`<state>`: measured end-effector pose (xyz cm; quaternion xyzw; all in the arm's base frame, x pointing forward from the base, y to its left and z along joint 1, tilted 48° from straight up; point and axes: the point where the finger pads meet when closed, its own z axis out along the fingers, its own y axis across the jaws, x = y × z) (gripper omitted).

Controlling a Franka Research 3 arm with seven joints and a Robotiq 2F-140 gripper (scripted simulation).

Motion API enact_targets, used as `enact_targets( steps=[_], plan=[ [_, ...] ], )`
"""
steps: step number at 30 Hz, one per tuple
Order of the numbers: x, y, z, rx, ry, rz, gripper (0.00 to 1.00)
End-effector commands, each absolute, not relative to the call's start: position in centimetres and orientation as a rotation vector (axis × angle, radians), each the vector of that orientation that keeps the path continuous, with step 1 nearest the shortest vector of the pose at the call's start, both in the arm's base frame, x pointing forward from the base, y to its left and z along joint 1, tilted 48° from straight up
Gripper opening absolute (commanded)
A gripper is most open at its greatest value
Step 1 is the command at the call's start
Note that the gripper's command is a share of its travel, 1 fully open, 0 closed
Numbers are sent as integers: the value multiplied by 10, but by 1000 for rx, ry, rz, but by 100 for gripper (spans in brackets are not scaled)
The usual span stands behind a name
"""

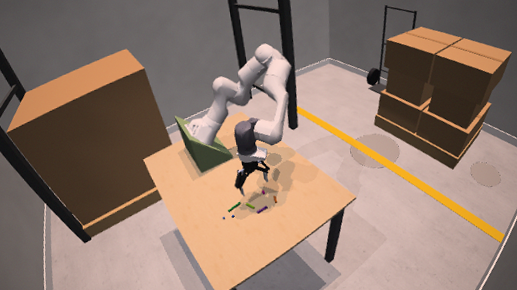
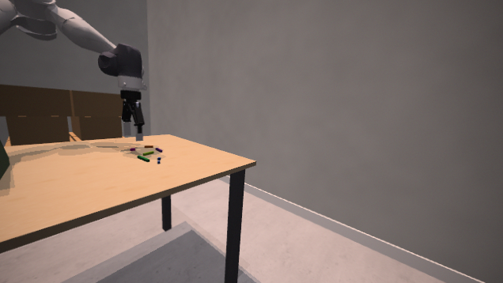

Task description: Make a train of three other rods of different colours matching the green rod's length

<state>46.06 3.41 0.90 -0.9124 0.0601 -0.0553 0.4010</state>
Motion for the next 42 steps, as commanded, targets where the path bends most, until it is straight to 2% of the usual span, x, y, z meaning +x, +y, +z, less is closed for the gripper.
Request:
enact_targets(
  steps=[1, 42],
  plan=[
    [461, 33, 9, -2310, 162, -140, 100],
    [479, -20, -32, -2090, 941, 202, 100]
  ],
)
